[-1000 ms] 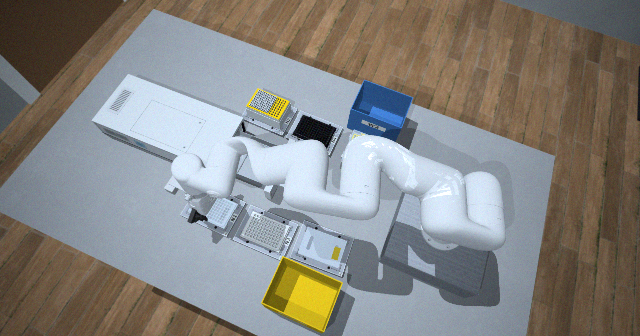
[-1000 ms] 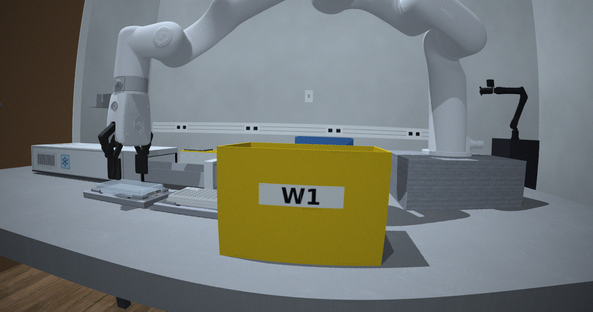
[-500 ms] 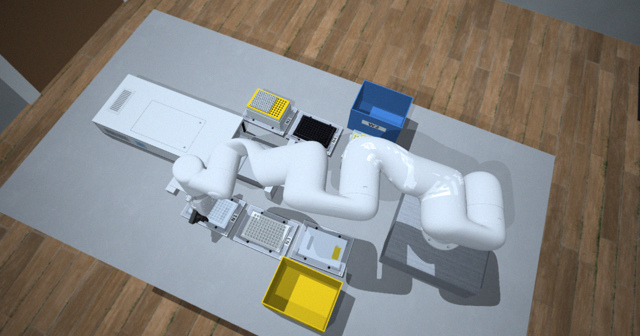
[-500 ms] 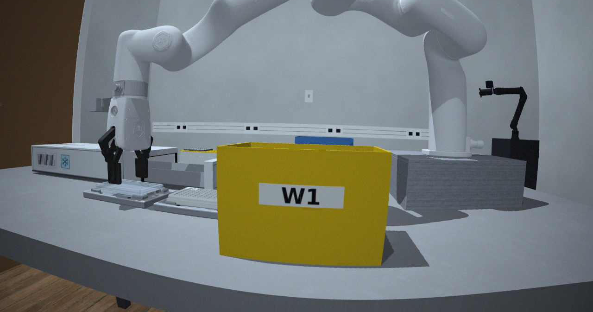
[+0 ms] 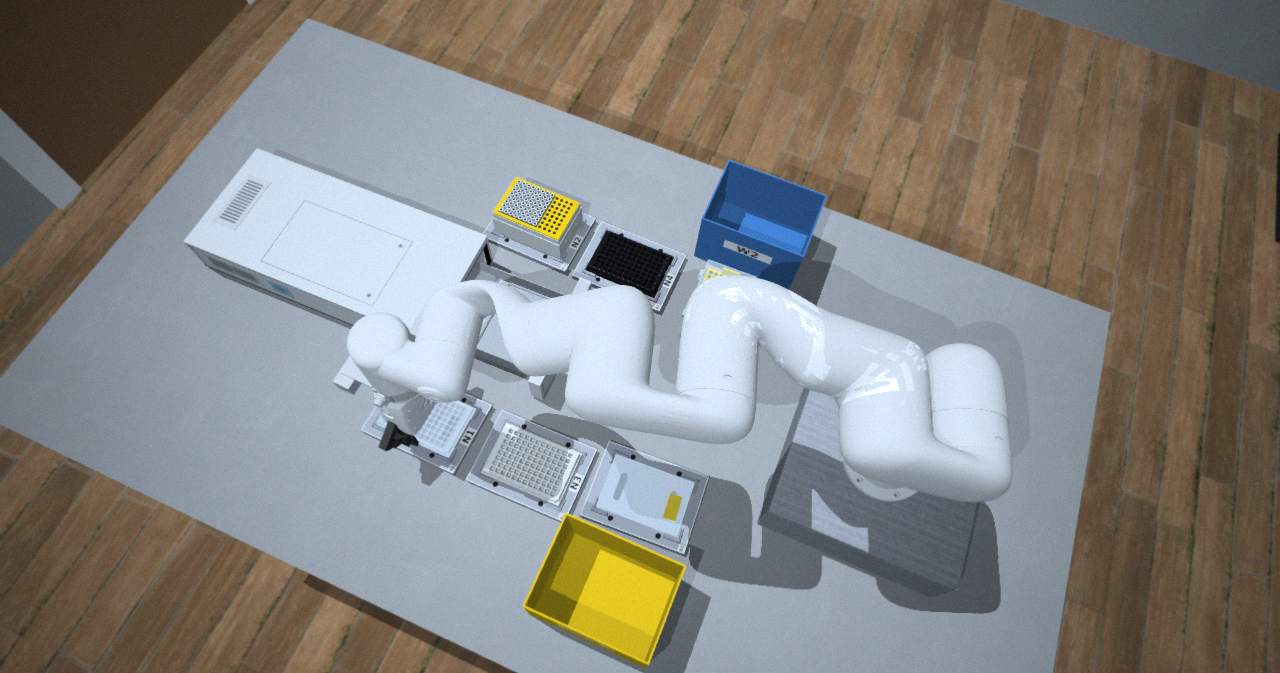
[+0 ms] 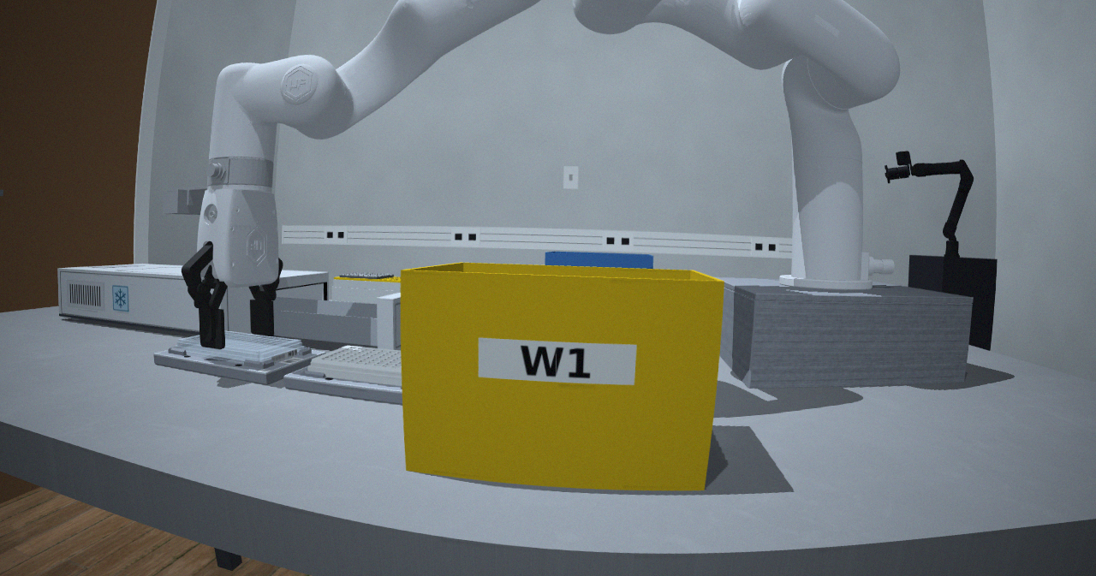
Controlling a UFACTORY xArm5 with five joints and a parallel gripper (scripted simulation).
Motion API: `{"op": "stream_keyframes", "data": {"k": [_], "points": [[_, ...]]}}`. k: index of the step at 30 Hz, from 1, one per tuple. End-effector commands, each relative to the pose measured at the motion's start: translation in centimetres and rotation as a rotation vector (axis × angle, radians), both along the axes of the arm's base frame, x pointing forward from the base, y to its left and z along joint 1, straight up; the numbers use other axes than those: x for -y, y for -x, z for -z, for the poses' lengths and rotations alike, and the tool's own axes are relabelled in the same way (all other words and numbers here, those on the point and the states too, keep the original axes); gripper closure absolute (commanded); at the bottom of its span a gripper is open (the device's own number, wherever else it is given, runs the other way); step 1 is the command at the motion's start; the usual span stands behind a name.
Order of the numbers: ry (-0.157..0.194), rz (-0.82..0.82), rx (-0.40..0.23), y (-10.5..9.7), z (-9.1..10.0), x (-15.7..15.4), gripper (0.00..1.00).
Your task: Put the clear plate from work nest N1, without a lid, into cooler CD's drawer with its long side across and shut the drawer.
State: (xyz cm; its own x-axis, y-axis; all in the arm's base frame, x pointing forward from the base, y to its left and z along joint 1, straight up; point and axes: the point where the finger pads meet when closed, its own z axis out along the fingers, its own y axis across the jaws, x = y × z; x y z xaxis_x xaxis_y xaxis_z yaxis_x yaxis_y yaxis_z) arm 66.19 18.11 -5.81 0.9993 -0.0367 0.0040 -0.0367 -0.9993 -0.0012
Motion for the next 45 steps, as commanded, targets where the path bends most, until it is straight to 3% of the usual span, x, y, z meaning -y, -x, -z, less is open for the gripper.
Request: {"op": "stream_keyframes", "data": {"k": [1,20,21,45], "points": [[-0.002,0.0,0.006,-0.22,-0.07,-0.06,0.0],[-0.002,0.0,0.006,-0.22,-0.01,-0.06,0.0],[-0.002,0.0,0.006,-0.22,-0.07,-0.06,1.0],[-0.002,0.0,0.006,-0.22,-0.11,-0.06,1.0]]}}
